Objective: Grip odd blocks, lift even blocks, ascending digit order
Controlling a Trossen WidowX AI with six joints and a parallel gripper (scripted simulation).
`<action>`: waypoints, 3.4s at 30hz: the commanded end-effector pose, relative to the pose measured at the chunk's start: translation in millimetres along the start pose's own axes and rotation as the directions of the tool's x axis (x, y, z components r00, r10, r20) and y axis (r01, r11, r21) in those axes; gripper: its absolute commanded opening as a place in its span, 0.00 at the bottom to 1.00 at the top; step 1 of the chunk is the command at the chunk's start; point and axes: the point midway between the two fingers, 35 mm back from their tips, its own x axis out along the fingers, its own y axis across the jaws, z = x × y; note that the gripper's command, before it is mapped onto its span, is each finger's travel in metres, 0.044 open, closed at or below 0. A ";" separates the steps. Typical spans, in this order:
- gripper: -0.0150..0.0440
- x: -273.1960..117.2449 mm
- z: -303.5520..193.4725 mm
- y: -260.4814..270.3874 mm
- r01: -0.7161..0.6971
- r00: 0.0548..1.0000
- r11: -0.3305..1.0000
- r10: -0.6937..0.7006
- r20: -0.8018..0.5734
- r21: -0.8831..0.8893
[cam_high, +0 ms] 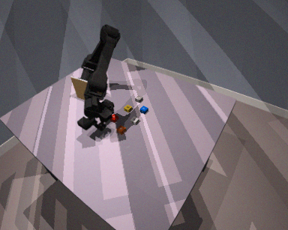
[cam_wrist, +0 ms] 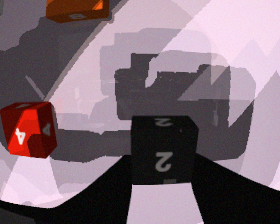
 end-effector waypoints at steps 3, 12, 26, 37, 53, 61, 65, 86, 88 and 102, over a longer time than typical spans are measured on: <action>0.46 8.0 0.4 0.0 0.002 1.000 1.000 -0.002 0.001 -0.004; 0.46 12.7 0.3 0.1 0.002 1.000 1.000 -0.002 0.001 -0.004; 0.90 12.7 0.3 0.1 0.002 1.000 1.000 -0.002 0.001 -0.004; 0.89 -27.0 0.7 -0.6 0.004 1.000 1.000 -0.004 0.001 -0.004; 0.46 -105.3 0.2 -0.8 0.007 1.000 1.000 -0.007 0.000 -0.003; 0.46 -115.4 40.5 100.5 0.039 0.999 0.999 -0.039 0.009 0.008; 0.46 -112.6 47.3 181.2 0.030 0.999 1.000 -0.030 0.011 0.006; 0.90 -23.5 29.1 272.1 -0.013 1.000 1.000 0.013 -0.002 -0.003; 0.93 -22.5 29.2 272.1 -0.013 1.000 1.000 0.013 -0.002 -0.003; 0.93 -0.5 29.5 272.4 -0.013 1.000 1.000 0.013 -0.002 -0.003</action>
